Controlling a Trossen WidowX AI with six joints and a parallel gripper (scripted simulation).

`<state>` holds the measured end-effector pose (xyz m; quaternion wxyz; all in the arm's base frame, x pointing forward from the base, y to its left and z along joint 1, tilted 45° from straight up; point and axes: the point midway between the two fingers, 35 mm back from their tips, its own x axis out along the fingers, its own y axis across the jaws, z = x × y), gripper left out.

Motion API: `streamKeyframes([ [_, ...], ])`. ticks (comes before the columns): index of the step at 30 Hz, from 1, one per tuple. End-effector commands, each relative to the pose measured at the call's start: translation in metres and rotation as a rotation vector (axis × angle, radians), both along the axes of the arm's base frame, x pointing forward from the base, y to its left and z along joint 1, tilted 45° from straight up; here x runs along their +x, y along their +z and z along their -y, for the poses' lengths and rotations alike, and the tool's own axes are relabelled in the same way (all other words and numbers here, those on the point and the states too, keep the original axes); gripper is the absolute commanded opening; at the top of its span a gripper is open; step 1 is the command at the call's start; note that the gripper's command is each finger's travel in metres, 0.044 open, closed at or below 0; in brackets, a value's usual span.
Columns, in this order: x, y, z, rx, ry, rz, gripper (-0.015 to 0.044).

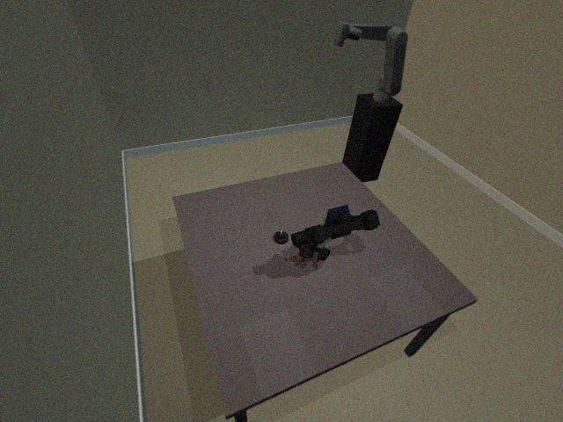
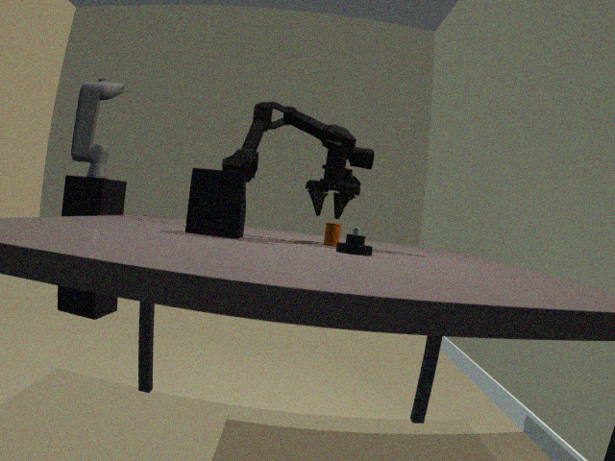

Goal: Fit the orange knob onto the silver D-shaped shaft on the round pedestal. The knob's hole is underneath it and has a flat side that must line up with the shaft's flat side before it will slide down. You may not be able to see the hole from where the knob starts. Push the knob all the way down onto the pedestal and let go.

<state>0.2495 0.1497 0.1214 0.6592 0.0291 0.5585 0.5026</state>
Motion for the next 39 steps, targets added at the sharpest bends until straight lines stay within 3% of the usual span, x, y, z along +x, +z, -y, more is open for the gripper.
streamKeyframes([
  [1,0.021,-0.011,0.046,-0.030,-0.178,-0.123,0.0440],
  [7,0.024,-0.014,0.062,-0.035,-0.245,-0.175,0.0440],
  [39,0.021,-0.060,0.017,-0.035,-0.242,-0.170,0.0440],
])
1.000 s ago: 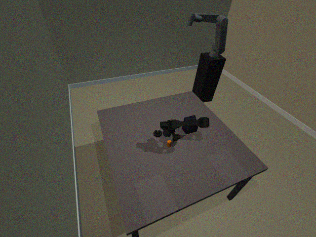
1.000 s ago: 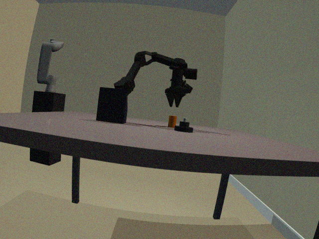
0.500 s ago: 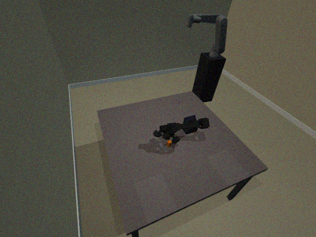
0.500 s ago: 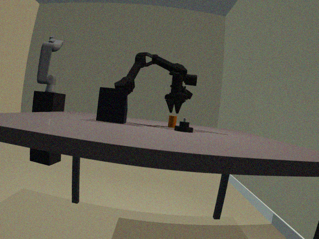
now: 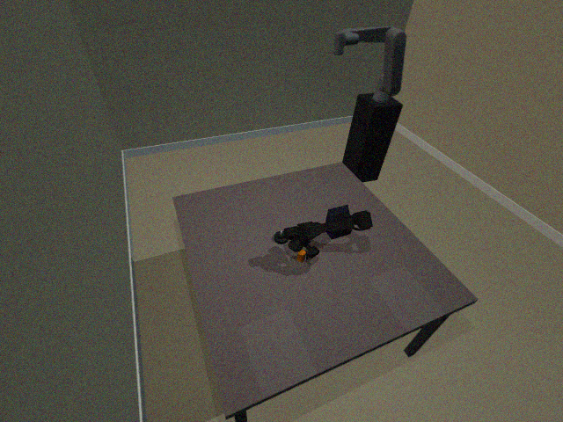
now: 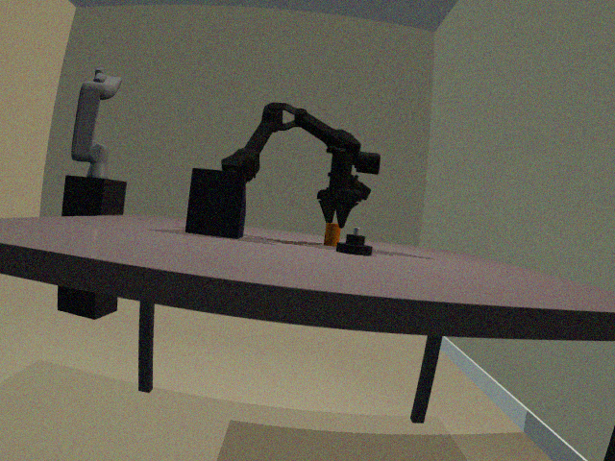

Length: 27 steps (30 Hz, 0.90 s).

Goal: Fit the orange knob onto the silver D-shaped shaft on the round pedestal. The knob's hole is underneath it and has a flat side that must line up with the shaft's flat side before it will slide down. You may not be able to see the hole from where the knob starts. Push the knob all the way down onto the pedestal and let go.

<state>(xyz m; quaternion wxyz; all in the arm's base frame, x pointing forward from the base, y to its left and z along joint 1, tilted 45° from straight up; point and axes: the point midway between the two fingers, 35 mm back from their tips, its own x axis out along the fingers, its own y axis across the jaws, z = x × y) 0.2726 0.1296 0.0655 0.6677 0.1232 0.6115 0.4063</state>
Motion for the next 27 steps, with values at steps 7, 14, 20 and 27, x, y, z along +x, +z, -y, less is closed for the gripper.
streamKeyframes([
  [7,-0.003,-0.012,-0.011,0.004,-0.005,-0.009,0.0440],
  [14,-0.005,-0.020,-0.019,0.006,-0.006,-0.011,0.0440],
  [20,-0.006,-0.026,-0.025,0.008,-0.007,-0.012,0.0440],
  [27,-0.008,-0.030,-0.029,0.009,-0.007,-0.013,0.0387],
])
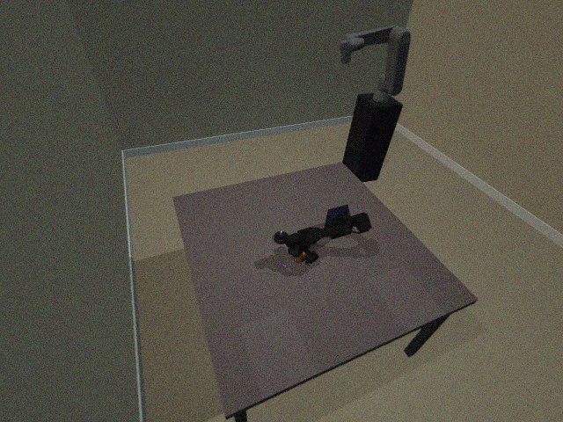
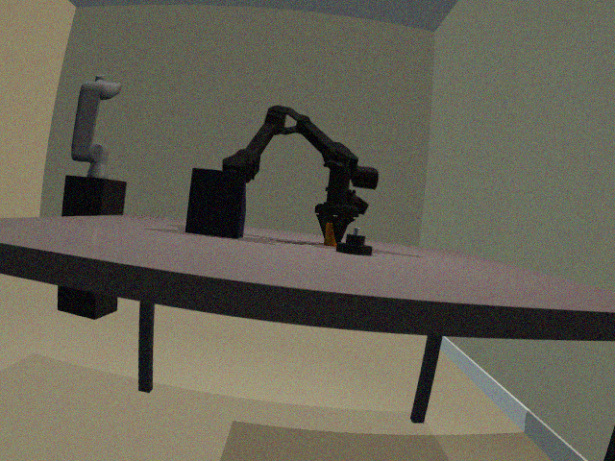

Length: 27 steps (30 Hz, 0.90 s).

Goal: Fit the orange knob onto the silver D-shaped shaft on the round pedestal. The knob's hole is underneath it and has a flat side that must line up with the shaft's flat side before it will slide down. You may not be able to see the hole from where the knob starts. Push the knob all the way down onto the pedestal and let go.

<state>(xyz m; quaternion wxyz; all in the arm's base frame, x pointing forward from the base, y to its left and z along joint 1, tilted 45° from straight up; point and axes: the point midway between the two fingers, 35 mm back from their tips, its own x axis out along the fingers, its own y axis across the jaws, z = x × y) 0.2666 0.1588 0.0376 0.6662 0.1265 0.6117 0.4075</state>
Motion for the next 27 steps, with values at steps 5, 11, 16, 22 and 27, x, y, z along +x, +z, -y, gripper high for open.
streamKeyframes([
  [5,-0.002,-0.002,0.000,0.003,-0.006,-0.008,0.0256],
  [11,-0.002,-0.002,0.000,0.003,-0.006,-0.008,0.0157],
  [16,-0.001,-0.001,0.001,0.003,-0.006,-0.008,0.0085],
  [22,0.009,0.019,0.024,-0.009,-0.008,-0.005,0.0000],
  [27,0.014,0.041,0.047,-0.014,-0.008,-0.005,0.0000],
])
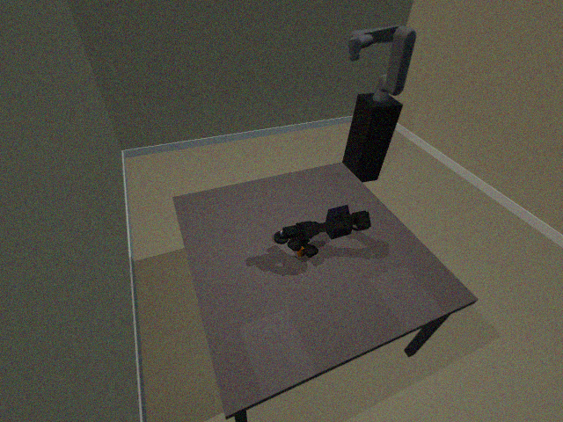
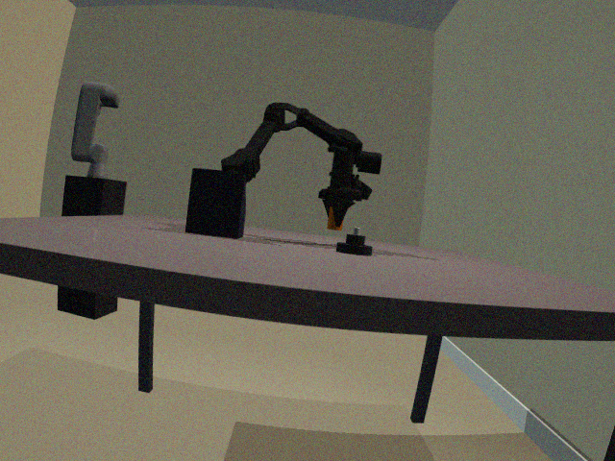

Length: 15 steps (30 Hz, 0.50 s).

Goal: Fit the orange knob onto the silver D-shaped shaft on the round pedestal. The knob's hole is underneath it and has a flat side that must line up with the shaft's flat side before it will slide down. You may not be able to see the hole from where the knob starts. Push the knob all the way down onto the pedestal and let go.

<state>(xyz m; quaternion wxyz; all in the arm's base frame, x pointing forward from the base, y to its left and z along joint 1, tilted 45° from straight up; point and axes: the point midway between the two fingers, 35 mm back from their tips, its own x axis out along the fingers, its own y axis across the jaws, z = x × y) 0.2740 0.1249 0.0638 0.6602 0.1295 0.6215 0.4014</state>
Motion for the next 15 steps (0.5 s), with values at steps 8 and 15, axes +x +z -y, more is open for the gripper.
streamKeyframes([
  [8,0.006,0.053,0.050,-0.001,-0.002,0.016,0.0000],
  [15,0.003,0.070,0.065,0.006,-0.001,0.015,0.0000],
])
